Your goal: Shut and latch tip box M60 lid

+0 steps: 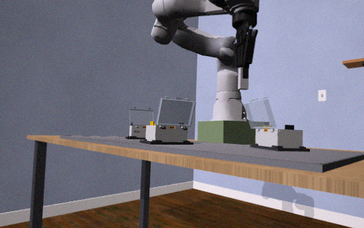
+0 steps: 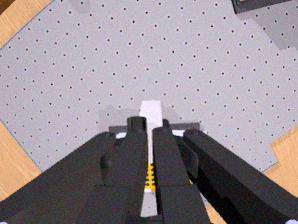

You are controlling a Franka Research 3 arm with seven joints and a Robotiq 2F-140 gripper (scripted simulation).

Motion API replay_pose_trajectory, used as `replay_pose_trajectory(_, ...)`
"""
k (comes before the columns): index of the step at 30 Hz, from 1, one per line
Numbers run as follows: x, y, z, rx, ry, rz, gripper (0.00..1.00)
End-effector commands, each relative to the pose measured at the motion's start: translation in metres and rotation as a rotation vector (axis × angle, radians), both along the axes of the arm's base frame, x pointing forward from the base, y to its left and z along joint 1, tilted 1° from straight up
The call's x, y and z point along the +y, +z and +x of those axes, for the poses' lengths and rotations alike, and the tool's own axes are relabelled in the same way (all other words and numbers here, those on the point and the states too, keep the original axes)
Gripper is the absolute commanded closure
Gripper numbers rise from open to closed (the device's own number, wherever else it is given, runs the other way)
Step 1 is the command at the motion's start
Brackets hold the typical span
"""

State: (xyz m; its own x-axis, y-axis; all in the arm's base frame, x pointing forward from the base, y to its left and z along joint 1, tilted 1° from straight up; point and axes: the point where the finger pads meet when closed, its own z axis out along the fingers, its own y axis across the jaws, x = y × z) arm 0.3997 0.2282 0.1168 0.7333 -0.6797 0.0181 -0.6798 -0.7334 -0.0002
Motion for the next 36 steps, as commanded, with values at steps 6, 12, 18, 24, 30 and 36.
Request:
replay_pose_trajectory(6, 0.001, -0.001, 0.0, -0.003, 0.017, 0.001, 1.0)
replay_pose_trajectory(12, 0.001, -0.007, 0.0, -0.003, 0.017, 0.001, 1.0)
replay_pose_trajectory(18, 0.001, -0.017, 0.001, -0.003, 0.017, 0.001, 1.0)
replay_pose_trajectory(24, 0.001, -0.027, 0.001, -0.003, 0.017, 0.001, 1.0)
replay_pose_trajectory(30, 0.001, -0.034, 0.001, -0.003, 0.017, 0.001, 1.0)
replay_pose_trajectory(36, 0.001, -0.044, 0.001, -0.003, 0.017, 0.001, 1.0)
